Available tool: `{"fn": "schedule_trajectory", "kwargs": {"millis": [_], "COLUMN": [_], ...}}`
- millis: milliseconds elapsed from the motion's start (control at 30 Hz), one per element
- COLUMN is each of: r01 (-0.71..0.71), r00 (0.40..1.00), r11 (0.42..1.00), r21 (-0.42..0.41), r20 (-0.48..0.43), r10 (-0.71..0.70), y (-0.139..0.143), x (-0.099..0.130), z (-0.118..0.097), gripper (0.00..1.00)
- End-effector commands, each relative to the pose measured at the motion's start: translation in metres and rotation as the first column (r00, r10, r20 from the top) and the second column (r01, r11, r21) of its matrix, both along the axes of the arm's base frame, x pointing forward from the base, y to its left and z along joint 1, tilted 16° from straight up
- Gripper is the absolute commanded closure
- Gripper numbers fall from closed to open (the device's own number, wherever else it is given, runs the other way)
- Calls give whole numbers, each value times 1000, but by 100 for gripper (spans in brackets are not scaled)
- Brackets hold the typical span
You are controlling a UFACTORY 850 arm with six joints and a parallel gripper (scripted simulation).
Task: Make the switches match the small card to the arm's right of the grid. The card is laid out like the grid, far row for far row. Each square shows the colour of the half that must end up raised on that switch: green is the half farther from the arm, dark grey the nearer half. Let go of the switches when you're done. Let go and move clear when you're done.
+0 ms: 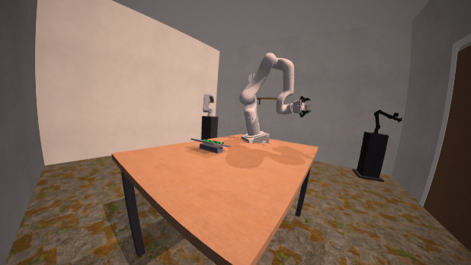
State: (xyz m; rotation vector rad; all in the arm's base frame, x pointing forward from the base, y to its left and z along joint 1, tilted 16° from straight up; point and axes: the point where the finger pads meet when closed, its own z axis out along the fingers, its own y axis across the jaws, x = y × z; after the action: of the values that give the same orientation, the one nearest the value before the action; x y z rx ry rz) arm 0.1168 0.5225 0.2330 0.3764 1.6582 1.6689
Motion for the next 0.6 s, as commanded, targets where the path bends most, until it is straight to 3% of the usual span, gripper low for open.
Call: {"fn": "schedule_trajectory", "kwargs": {"millis": [0,533,567], "r01": [0,0,0], "r00": [1000,1000,1000], "r11": [1000,1000,1000], "r21": [2,2,2], "r20": [0,0,0], "r10": [0,0,0], "y": [0,0,0], "x": [0,0,0], "z": [1,1,1], "gripper": [0,0,100]}}
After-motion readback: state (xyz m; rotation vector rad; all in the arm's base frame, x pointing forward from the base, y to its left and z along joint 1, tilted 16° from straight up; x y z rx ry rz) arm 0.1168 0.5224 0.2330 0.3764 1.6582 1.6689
